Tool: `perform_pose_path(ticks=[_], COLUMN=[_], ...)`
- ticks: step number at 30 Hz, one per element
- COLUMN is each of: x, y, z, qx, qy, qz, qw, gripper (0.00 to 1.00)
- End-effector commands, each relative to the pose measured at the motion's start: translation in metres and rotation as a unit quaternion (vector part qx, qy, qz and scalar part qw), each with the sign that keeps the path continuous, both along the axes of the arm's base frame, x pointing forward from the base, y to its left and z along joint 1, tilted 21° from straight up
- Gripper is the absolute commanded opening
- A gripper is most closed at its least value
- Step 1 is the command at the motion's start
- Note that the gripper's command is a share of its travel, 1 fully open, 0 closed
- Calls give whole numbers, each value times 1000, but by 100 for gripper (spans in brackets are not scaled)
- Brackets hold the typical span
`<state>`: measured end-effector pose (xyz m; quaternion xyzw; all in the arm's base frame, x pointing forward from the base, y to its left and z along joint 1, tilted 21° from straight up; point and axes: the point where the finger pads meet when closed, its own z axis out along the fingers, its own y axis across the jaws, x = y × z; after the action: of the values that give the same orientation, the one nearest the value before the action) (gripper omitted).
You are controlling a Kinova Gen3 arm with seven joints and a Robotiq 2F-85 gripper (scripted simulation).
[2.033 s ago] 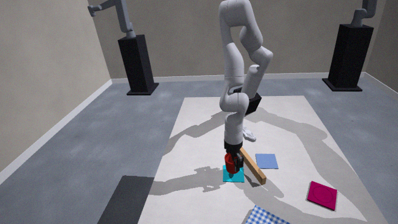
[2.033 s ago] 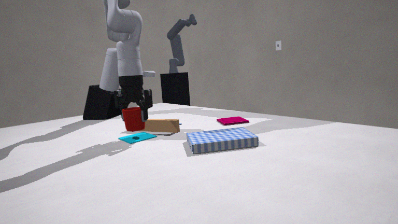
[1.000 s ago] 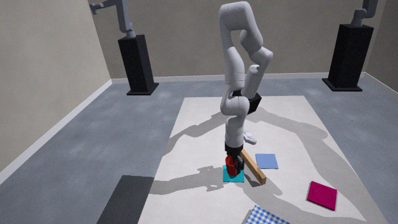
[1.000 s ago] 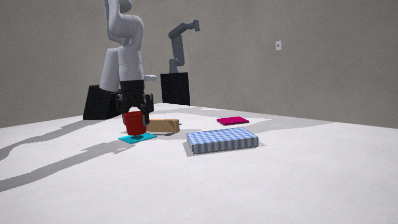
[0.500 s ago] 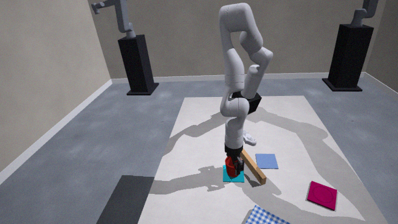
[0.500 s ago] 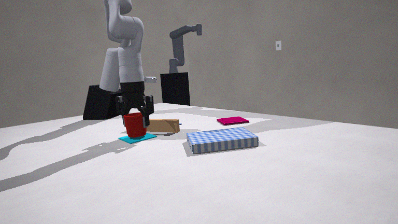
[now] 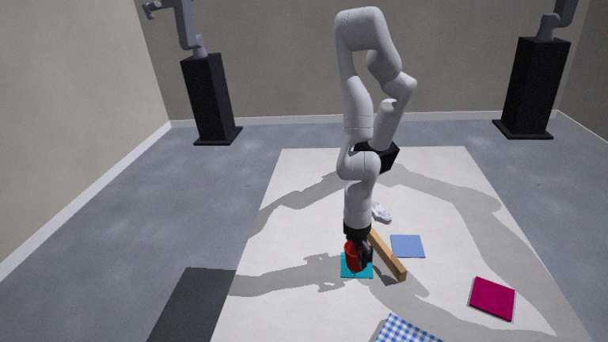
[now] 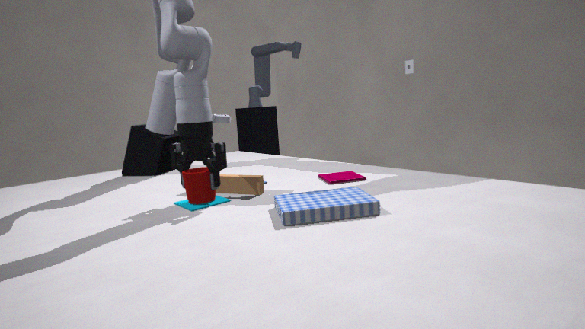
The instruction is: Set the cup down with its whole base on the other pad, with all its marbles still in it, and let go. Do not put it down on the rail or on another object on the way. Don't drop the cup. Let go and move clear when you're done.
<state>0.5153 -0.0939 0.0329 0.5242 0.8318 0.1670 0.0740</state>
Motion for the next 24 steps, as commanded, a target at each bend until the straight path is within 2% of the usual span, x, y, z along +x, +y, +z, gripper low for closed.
perform_pose_path(ticks=[1,6,7,24], x=[2,2,2,2], y=[-1,-1,-1,-1], z=[-1,-1,-1,-1], qx=[0,0,0,0], qy=[-2,-2,-2,-2], qz=[-2,-2,-2,-2], qw=[1000,1000,1000,1000], gripper=[82,82,100,100])
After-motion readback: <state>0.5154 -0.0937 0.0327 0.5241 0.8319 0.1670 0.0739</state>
